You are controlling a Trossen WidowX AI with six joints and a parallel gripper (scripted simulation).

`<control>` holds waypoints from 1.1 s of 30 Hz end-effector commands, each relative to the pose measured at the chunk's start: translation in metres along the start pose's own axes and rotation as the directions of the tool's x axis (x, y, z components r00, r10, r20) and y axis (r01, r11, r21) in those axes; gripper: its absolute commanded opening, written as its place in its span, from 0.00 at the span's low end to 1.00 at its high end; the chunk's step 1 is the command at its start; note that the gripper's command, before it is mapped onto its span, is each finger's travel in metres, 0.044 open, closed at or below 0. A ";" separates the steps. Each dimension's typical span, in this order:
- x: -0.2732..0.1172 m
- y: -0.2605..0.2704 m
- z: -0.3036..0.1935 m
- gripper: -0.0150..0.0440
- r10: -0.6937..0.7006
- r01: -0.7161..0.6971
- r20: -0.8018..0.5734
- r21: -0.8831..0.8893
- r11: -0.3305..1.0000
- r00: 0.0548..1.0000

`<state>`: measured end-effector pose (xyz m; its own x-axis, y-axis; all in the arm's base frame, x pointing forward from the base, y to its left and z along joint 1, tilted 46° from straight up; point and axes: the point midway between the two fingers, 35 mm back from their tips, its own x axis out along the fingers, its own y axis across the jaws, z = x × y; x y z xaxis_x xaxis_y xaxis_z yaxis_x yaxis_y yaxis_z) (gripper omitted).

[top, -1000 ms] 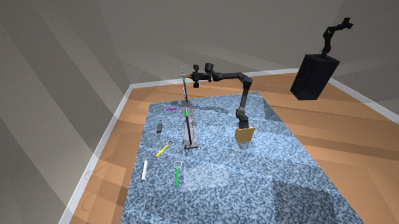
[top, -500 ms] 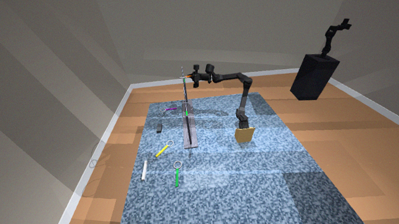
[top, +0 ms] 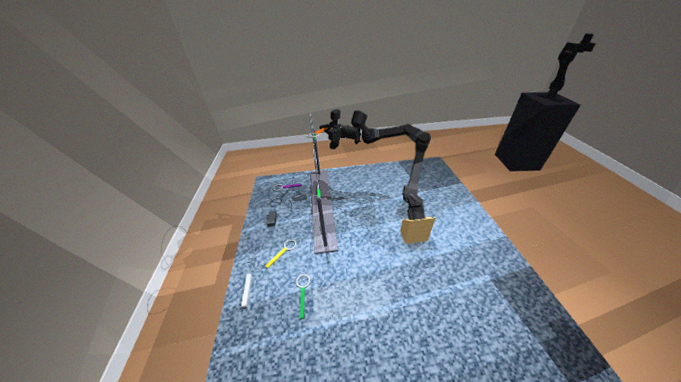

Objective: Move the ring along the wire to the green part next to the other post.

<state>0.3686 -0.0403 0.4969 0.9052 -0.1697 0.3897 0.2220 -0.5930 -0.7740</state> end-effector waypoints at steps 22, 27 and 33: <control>0.000 -0.009 0.003 0.00 -0.148 0.159 0.061 -0.273 0.949 0.987; 0.000 -0.011 0.004 0.00 -0.175 0.190 0.076 -0.322 0.927 0.982; 0.000 -0.014 0.004 0.00 -0.205 0.226 0.096 -0.380 0.897 0.974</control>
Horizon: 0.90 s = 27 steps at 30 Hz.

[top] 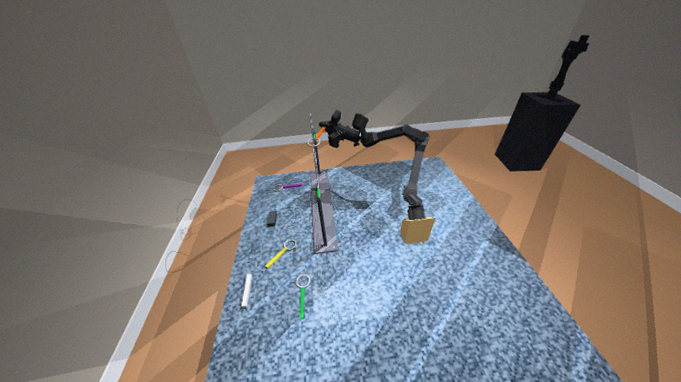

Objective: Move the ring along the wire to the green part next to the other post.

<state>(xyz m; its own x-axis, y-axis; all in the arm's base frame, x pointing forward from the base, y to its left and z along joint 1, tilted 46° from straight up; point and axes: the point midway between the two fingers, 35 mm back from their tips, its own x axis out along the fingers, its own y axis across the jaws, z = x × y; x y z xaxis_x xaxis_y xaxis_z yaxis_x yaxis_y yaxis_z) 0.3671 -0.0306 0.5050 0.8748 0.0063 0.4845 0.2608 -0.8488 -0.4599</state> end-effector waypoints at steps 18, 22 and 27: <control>0.000 -0.006 0.001 0.00 -0.115 0.120 0.037 -0.203 0.972 0.993; 0.001 -0.004 0.000 0.00 -0.125 0.131 0.042 -0.222 0.966 0.991; 0.001 -0.001 -0.001 0.00 -0.129 0.135 0.043 -0.228 0.964 0.991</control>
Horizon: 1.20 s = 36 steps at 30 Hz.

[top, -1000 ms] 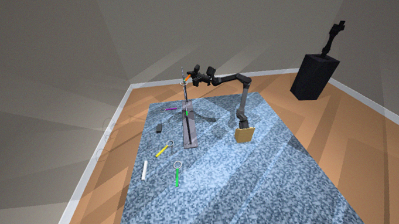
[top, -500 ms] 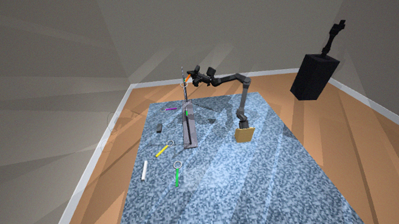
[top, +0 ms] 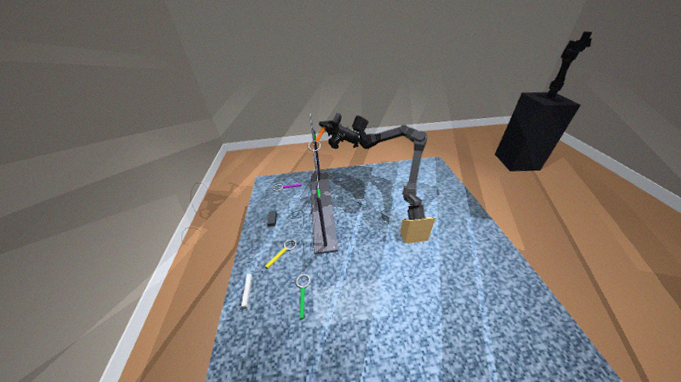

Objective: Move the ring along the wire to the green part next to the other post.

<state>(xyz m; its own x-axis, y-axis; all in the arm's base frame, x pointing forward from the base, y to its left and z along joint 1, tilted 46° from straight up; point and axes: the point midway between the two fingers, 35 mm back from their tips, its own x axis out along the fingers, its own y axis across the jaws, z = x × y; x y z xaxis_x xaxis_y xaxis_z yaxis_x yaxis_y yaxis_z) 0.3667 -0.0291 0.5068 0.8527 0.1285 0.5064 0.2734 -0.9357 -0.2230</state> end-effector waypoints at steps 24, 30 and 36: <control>-0.010 0.058 0.004 0.00 0.148 -0.138 -0.018 0.262 0.955 0.989; -0.016 0.078 0.011 0.00 0.218 -0.198 -0.011 0.379 0.904 0.976; -0.024 0.096 0.021 0.00 0.288 -0.253 0.005 0.494 0.832 0.958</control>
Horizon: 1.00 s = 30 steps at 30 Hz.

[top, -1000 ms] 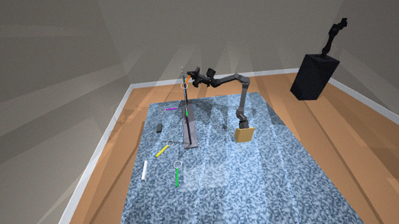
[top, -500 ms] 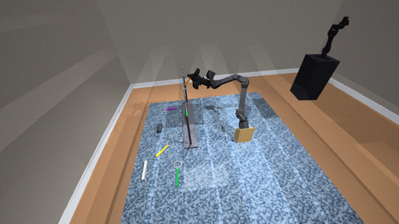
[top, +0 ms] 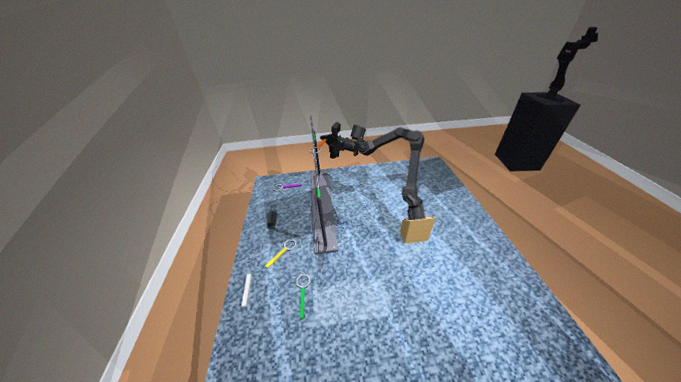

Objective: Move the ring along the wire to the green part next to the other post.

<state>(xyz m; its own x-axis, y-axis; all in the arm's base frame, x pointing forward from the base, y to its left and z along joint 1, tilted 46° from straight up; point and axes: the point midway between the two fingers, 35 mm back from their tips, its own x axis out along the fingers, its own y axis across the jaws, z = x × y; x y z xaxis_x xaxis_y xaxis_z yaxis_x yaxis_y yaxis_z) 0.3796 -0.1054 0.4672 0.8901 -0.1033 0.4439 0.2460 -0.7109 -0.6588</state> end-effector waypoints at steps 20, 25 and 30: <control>-0.024 0.084 0.024 0.00 0.296 -0.262 0.008 0.489 0.832 0.955; -0.032 0.098 0.034 0.00 0.353 -0.303 0.029 0.579 0.757 0.935; -0.040 0.111 0.045 0.00 0.405 -0.339 0.057 0.660 0.670 0.913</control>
<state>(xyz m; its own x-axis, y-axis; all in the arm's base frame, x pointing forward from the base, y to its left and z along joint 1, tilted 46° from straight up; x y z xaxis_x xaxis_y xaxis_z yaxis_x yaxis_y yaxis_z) 0.3892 -0.1478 0.3639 0.9331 -0.3268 0.1501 0.1341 -0.0709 -0.9884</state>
